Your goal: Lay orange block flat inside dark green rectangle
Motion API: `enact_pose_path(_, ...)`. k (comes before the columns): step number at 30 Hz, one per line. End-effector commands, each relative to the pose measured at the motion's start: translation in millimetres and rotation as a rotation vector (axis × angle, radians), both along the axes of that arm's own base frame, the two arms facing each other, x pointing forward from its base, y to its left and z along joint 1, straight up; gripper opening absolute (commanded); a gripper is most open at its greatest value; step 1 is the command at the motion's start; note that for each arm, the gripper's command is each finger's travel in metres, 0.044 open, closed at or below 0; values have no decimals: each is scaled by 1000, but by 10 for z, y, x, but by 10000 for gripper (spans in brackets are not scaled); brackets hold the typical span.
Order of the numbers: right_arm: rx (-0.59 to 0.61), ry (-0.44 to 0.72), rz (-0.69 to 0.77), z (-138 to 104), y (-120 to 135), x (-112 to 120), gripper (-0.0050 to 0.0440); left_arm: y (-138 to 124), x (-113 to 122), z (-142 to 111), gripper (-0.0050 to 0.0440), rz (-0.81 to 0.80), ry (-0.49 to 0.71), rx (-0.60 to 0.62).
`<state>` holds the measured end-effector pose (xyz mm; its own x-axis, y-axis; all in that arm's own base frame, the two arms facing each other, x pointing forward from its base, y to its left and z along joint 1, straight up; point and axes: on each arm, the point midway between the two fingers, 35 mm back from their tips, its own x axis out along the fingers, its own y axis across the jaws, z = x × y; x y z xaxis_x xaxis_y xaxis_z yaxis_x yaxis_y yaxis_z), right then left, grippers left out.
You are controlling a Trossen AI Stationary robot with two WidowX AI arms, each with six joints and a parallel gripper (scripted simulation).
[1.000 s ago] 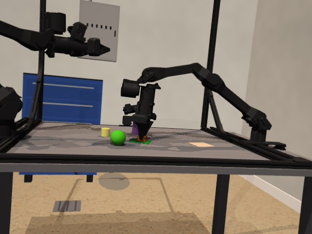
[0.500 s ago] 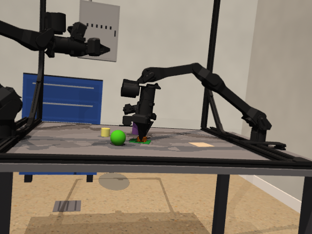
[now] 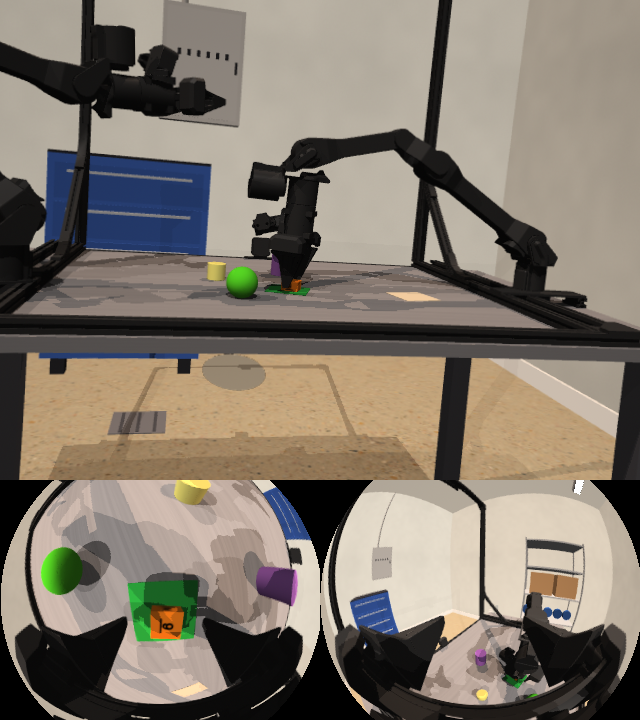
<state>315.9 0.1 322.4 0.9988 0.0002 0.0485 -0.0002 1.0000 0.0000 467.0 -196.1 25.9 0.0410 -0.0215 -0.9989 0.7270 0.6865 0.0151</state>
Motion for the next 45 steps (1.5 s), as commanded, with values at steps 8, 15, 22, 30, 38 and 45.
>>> enact_pose_path(8, 0, -2, 0, 5, -1, -2, 440, -3, 0, 348, 440, 1, -46, -21)
enact_pose_path(15, 0, -2, 0, 5, -1, -2, 440, -3, 0, 348, 440, 1, -46, -21)
enact_pose_path(22, 0, -2, 0, 5, -1, -2, 440, 66, 56, 508, 440, 35, -104, -46)
enact_pose_path(30, 0, -2, 0, 5, -1, -2, 440, 359, 161, 1090, 440, 158, -319, -139)
enact_pose_path(38, 0, -2, 0, 5, -1, -2, 440, 785, 53, 1758, 440, 303, -580, -253)
enact_pose_path(45, 0, -2, 0, 5, -1, -2, 440, 1088, -147, 2170, 440, 396, -772, -337)
